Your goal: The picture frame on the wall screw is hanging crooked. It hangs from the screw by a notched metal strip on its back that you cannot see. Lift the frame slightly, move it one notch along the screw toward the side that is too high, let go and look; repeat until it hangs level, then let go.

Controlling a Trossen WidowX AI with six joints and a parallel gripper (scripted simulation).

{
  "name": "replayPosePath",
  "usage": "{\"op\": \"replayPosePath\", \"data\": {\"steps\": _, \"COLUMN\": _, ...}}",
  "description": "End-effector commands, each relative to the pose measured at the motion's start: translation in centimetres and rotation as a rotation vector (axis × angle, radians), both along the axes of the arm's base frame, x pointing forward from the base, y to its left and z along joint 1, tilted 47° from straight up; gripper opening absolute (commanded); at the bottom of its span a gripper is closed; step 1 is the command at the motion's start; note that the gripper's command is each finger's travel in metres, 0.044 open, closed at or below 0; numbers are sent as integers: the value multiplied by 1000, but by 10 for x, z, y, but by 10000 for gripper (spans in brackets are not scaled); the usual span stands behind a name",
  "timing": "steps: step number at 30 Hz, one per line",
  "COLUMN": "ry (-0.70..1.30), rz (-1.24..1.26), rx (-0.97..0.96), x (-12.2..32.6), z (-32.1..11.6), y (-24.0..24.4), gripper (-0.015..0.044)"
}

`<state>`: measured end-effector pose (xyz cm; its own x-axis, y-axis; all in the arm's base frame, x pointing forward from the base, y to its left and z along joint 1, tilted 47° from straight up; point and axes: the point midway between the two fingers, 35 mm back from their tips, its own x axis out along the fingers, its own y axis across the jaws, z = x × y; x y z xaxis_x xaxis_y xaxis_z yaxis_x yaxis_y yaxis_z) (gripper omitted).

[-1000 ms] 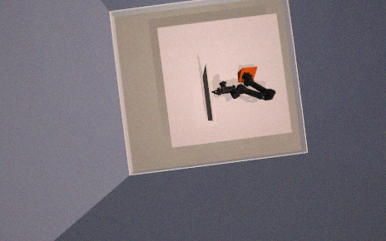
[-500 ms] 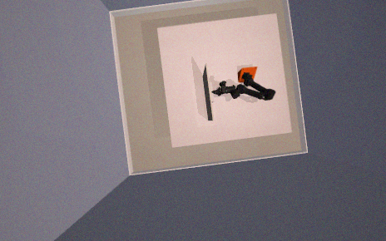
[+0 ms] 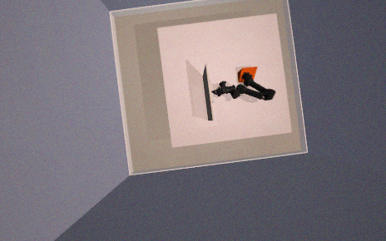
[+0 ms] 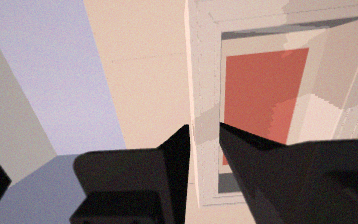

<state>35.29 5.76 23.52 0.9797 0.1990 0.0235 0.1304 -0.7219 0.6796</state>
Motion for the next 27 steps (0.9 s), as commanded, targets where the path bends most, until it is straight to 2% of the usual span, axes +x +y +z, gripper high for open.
{"op": "replayPosePath", "data": {"steps": 1, "ry": 0, "rz": 0, "rx": -4, "x": 0, "z": 0, "y": 0, "gripper": 210}}
{"op": "replayPosePath", "data": {"steps": 3, "ry": 0, "rz": 0, "rx": -4, "x": 0, "z": 0, "y": 0, "gripper": 260}}
{"op": "replayPosePath", "data": {"steps": 8, "ry": -2, "rz": -1, "rx": -12, "x": -5, "z": 2, "y": -1, "gripper": 260}}
{"op": "replayPosePath", "data": {"steps": 21, "ry": -35, "rz": -20, "rx": -162, "x": -95, "z": -2, "y": -17, "gripper": 260}}
{"op": "replayPosePath", "data": {"steps": 27, "ry": -44, "rz": -17, "rx": -154, "x": -95, "z": 5, "y": -19, "gripper": 260}}
